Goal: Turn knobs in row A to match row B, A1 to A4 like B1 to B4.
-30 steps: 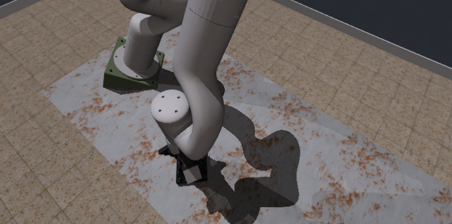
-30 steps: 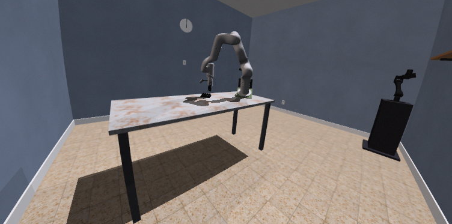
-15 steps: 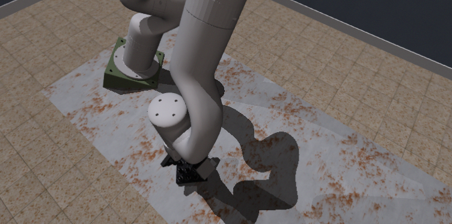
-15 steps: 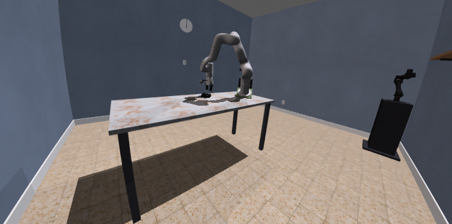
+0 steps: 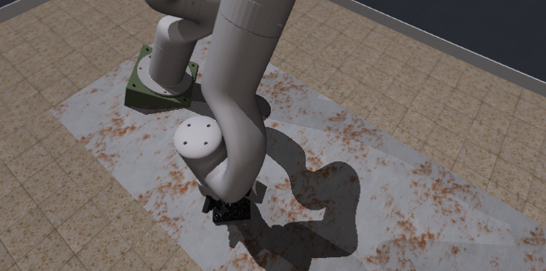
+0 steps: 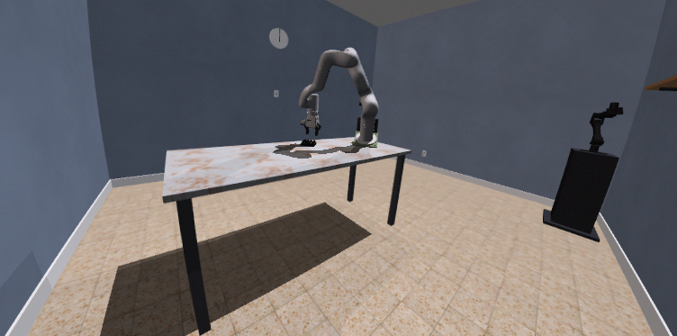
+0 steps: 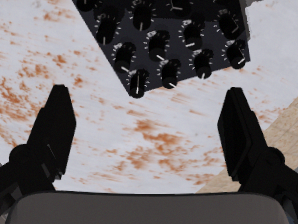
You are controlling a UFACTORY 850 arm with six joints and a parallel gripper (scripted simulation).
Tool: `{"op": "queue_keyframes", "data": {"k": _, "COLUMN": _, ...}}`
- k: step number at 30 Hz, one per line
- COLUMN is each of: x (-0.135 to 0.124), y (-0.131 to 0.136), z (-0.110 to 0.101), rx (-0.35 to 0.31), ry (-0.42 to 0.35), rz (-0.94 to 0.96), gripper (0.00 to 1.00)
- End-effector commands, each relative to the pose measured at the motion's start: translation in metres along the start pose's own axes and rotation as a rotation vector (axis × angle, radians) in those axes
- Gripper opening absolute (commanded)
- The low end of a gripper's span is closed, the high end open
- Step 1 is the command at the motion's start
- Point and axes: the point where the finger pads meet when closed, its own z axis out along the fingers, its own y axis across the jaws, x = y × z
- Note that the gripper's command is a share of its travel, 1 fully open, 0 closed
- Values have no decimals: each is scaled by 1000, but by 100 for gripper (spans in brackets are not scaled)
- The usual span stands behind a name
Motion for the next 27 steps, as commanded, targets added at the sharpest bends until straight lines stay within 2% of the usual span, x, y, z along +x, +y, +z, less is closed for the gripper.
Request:
{"op": "queue_keyframes", "data": {"k": 1, "x": 0, "y": 4, "z": -2, "rx": -8, "ry": 19, "rz": -155, "gripper": 100}}
{"op": "queue_keyframes", "data": {"k": 5, "x": -1, "y": 7, "z": -2, "rx": -9, "ry": 19, "rz": -279, "gripper": 100}}
{"op": "queue_keyframes", "data": {"k": 7, "x": -1, "y": 7, "z": -2, "rx": -9, "ry": 19, "rz": -279, "gripper": 100}}
{"op": "queue_keyframes", "data": {"k": 8, "x": -1, "y": 9, "z": -3, "rx": -10, "ry": 18, "rz": -366, "gripper": 100}}
{"op": "queue_keyframes", "data": {"k": 22, "x": -4, "y": 19, "z": -6, "rx": -14, "ry": 16, "rz": -777, "gripper": 100}}
{"op": "queue_keyframes", "data": {"k": 24, "x": -4, "y": 19, "z": -6, "rx": -14, "ry": 16, "rz": -777, "gripper": 100}}
{"op": "queue_keyframes", "data": {"k": 27, "x": -5, "y": 22, "z": -7, "rx": -15, "ry": 15, "rz": -908, "gripper": 100}}
